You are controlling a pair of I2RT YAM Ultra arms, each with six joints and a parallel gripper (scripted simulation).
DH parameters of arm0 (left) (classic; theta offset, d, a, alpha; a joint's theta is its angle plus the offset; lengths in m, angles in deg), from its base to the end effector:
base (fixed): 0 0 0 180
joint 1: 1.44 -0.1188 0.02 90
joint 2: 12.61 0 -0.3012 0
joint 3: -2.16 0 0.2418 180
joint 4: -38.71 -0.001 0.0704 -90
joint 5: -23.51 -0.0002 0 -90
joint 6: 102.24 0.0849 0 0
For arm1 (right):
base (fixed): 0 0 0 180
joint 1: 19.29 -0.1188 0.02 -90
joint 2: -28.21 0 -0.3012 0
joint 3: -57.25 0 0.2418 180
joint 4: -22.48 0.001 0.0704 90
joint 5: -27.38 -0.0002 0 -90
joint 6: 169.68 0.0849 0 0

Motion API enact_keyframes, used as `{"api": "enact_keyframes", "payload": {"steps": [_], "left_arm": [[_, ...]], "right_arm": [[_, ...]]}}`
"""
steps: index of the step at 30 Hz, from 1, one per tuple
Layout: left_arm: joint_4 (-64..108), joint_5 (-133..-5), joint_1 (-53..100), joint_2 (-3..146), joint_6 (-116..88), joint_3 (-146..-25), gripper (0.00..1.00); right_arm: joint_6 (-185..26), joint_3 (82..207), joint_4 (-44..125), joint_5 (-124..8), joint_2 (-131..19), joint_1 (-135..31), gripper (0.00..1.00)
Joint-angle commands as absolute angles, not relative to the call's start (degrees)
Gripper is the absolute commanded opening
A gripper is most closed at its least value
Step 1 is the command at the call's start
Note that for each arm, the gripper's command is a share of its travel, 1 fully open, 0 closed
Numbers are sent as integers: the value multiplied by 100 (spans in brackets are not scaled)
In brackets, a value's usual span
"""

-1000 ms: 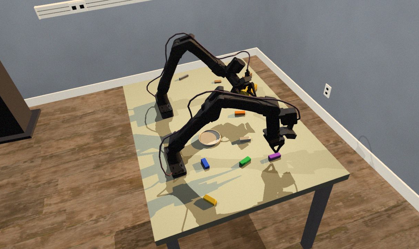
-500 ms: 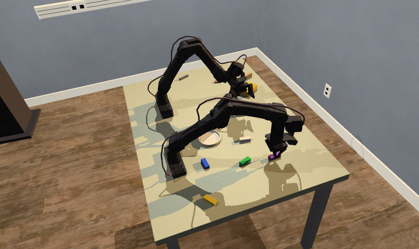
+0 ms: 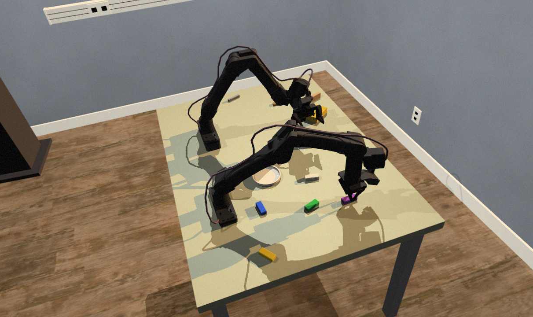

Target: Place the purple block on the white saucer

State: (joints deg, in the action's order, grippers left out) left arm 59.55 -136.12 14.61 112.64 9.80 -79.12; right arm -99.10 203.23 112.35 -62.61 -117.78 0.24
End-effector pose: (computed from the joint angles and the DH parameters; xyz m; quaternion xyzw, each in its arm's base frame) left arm 0.4201 -0.2026 0.1574 0.5209 0.5450 -0.4522 0.4766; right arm 0.4825 -0.1701 0.1319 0.0010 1.0000 -0.0003 0.0010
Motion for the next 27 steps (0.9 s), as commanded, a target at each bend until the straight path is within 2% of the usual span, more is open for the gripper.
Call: {"api": "enact_keyframes", "payload": {"steps": [1,9,27], "left_arm": [[5994,-13714,1411,11271,933,-7805,100],[5965,-13713,1411,11271,937,-7804,100],[5965,-13713,1411,11271,937,-7804,100]], "right_arm": [[-9938,20178,11040,-6276,-11782,-52,39],[-9938,20056,10905,-6276,-11793,-52,31],[-9988,20117,10935,-6275,-11840,-8,31]]}}
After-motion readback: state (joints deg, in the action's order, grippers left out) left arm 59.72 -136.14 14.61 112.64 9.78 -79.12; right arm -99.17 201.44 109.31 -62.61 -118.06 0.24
